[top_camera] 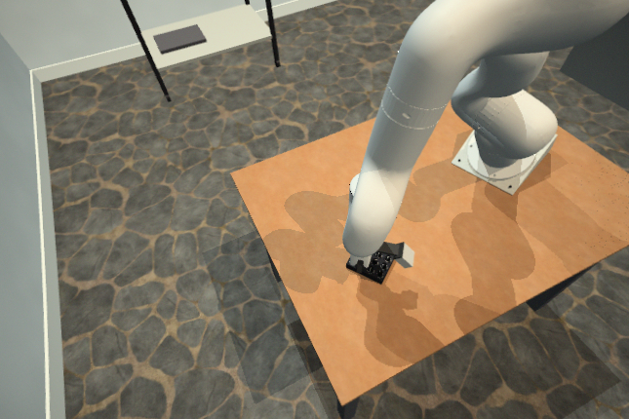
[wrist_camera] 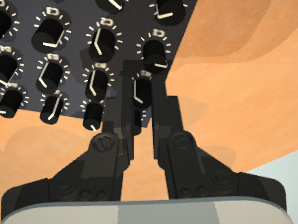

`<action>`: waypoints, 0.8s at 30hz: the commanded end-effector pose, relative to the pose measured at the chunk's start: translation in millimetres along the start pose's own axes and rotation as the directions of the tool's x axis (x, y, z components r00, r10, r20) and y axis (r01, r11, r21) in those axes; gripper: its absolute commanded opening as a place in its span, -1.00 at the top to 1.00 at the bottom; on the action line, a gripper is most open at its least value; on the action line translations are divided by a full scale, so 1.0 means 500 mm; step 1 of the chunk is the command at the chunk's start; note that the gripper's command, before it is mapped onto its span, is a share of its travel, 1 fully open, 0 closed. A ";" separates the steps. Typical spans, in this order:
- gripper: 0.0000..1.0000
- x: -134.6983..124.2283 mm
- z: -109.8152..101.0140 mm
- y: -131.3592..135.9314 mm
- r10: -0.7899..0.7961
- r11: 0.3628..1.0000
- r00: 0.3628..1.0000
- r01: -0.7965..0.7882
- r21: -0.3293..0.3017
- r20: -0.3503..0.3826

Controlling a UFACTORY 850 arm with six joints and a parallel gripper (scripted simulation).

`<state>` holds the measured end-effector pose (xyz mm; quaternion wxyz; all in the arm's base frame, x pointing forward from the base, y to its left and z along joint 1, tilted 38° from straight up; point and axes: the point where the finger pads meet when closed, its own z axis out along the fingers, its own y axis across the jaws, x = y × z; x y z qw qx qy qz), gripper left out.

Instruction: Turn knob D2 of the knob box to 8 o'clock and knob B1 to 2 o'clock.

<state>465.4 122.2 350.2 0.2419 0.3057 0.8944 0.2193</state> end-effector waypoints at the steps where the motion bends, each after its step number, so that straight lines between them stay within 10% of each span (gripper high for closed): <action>1: 0.84 -0.001 -0.001 0.001 -0.002 1.000 1.000 0.002 -0.001 0.001; 24: 0.84 -0.001 -0.001 0.001 -0.197 0.980 0.980 0.197 -0.001 0.001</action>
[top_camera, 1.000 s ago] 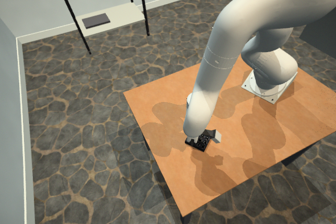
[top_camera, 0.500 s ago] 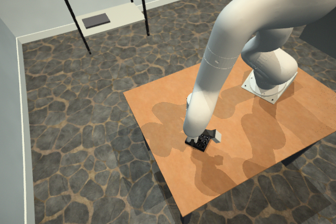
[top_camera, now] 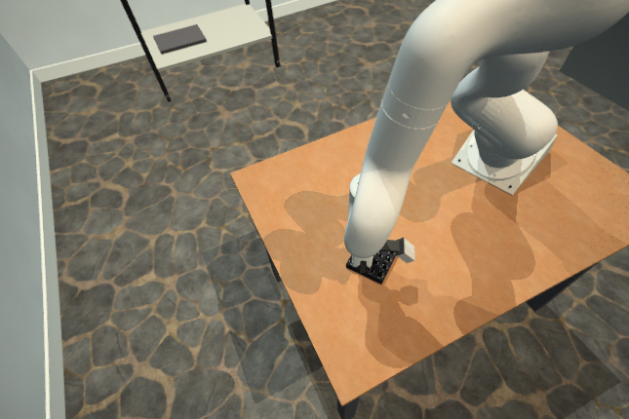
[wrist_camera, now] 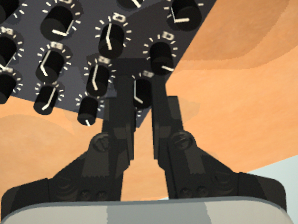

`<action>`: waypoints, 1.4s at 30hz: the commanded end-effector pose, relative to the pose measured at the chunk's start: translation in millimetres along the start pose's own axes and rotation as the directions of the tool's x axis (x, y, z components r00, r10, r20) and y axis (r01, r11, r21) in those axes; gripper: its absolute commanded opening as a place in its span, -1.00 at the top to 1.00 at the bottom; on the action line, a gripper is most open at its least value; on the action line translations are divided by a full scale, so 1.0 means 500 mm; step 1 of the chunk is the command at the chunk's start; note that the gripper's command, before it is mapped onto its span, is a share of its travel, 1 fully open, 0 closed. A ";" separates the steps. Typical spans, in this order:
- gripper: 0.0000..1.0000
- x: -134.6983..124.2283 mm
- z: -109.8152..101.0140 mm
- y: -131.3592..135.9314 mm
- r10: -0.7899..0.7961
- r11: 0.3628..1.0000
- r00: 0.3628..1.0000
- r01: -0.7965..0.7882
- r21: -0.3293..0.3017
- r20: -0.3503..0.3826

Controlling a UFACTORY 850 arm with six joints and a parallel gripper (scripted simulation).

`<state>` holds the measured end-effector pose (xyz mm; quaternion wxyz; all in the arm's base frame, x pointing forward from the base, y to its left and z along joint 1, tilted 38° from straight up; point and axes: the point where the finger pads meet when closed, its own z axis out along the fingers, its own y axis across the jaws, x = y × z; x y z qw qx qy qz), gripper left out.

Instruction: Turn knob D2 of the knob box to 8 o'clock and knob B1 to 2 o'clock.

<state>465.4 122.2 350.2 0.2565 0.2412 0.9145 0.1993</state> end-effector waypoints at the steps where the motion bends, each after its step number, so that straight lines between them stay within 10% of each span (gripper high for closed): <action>1: 0.84 -0.001 -0.001 0.001 -0.076 0.997 0.997 0.076 -0.005 0.001; 42: 0.84 -0.001 -0.001 0.001 -0.767 0.642 0.642 0.767 -0.003 0.005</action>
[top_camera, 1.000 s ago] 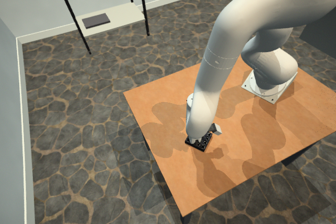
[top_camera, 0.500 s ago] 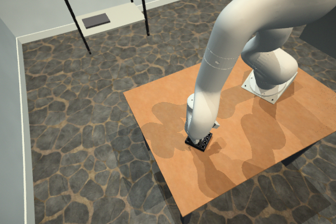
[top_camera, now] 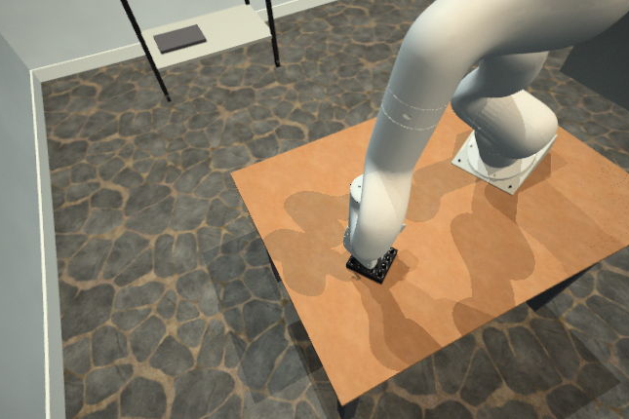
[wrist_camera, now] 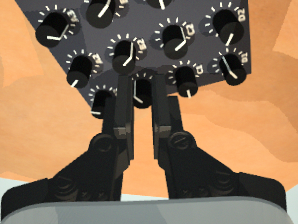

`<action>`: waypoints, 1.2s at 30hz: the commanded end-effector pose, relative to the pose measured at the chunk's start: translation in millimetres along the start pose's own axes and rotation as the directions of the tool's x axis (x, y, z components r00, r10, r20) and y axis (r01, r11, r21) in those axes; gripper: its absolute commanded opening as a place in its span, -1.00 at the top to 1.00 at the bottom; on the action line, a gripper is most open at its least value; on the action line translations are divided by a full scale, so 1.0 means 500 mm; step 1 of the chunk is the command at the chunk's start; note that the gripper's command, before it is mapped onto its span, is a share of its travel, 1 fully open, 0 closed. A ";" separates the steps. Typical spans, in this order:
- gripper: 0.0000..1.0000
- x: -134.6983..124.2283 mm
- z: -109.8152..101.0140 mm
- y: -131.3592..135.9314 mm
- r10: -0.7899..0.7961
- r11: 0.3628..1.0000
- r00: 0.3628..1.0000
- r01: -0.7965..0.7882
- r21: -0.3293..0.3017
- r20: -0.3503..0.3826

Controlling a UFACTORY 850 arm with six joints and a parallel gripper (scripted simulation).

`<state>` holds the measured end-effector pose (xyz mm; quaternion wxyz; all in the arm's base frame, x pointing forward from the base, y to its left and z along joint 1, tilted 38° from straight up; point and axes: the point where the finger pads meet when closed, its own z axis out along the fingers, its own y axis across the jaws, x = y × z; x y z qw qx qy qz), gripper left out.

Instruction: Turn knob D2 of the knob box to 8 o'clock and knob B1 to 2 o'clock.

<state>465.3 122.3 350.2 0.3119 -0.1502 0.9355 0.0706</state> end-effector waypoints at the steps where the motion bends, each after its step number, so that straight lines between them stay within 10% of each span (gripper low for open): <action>1: 0.84 -0.001 -0.001 0.000 -0.042 0.999 0.999 0.042 -0.016 0.015; 36: 0.61 -0.001 -0.001 0.000 -0.065 0.998 0.998 0.065 -0.015 0.016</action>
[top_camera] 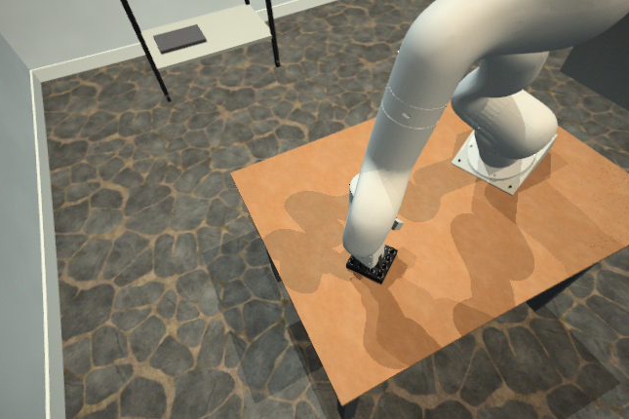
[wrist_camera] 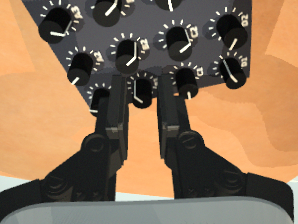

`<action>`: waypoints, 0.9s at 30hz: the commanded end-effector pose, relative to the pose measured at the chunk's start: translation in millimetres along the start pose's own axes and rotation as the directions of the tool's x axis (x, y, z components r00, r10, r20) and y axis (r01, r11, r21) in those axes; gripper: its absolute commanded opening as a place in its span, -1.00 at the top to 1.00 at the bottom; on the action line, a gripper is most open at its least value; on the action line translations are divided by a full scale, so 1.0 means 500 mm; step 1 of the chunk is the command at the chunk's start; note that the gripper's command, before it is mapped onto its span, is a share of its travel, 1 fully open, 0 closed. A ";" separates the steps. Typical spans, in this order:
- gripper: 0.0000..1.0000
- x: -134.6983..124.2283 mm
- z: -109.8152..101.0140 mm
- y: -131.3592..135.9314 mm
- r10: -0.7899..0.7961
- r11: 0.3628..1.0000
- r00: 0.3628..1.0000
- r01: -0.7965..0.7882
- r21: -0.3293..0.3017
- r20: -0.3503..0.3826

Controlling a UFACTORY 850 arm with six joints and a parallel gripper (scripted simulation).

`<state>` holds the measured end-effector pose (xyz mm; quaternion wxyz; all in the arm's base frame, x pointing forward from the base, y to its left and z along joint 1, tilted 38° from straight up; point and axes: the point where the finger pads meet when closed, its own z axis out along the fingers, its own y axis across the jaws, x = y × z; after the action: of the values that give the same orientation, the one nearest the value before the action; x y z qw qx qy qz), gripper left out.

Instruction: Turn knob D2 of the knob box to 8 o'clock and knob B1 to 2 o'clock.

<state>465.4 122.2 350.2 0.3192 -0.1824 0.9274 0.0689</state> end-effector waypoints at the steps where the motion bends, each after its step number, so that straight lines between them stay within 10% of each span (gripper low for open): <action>1: 0.61 -0.001 -0.001 0.000 0.000 1.000 1.000 0.000 0.000 0.001; 27: 0.61 -0.001 -0.058 0.000 0.000 1.000 1.000 0.000 0.000 0.001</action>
<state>454.3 117.2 365.4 0.3210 -0.1830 0.9265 0.0710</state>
